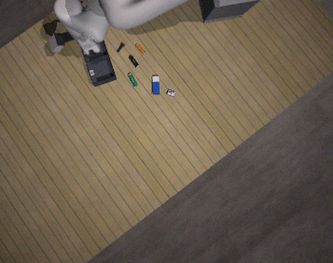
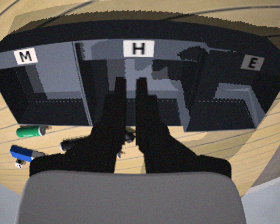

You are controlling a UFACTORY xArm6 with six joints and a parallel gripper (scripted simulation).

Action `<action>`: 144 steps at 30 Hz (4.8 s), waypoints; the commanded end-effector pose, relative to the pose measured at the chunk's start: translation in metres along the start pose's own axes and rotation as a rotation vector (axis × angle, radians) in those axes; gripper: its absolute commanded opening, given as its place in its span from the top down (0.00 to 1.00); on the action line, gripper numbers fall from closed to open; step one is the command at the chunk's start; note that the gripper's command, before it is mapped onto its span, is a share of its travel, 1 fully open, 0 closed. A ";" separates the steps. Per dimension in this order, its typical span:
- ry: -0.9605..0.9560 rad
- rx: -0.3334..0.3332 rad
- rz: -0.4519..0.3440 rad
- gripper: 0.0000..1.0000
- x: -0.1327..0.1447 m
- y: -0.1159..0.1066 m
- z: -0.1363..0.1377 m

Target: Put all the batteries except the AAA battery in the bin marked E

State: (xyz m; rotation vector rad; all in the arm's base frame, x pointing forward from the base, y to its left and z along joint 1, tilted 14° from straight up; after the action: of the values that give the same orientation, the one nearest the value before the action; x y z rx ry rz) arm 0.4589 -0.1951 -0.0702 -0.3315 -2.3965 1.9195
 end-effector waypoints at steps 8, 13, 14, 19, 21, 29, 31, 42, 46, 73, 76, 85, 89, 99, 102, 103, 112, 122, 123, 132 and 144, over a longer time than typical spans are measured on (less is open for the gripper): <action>0.000 0.001 0.005 0.93 -0.002 0.021 0.000; 0.000 0.001 0.005 0.93 -0.002 0.021 0.000; 0.000 0.001 0.005 0.93 -0.002 0.021 0.000; -0.001 0.001 0.005 0.93 -0.002 0.021 0.000; -0.001 0.001 0.005 0.93 -0.002 0.021 0.000; -0.001 0.001 0.005 0.93 -0.002 0.021 0.000; -0.001 0.001 0.005 0.93 -0.002 0.021 0.000; -0.001 0.001 0.005 0.93 -0.002 0.021 0.000; -0.001 0.001 0.005 0.93 -0.002 0.021 0.000; -0.001 0.001 0.005 0.93 -0.002 0.001 0.000; -0.001 0.001 0.005 0.93 -0.002 -0.003 0.000; -0.001 0.001 0.005 0.93 -0.002 -0.027 0.000; -0.001 0.001 0.005 0.93 -0.002 -0.038 0.000; -0.001 0.001 0.005 0.93 -0.009 -0.039 -0.029; -0.001 0.001 0.005 0.93 -0.011 -0.039 -0.039; -0.001 0.001 0.005 0.93 -0.011 -0.039 -0.039; -0.001 0.000 0.005 0.93 -0.022 -0.039 -0.081; -0.001 0.000 0.005 0.93 -0.022 -0.028 -0.081; -0.001 0.000 0.005 0.93 -0.022 -0.025 -0.081; 0.000 0.000 0.005 0.93 -0.022 -0.001 -0.081; 0.000 0.000 0.005 0.93 -0.022 0.021 -0.081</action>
State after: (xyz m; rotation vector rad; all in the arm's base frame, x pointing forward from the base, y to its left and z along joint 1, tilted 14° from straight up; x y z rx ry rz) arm 0.4955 -0.1173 -0.0675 -0.3323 -2.3968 1.9201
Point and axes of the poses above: the point where the finger pads meet when closed, its own y axis out along the fingers, its own z axis across the jaws, x = y × z, the point moved 7 cm from there along -y, back along the fingers, and after that the axes turned 15 degrees about -y, right-handed, at the moved point
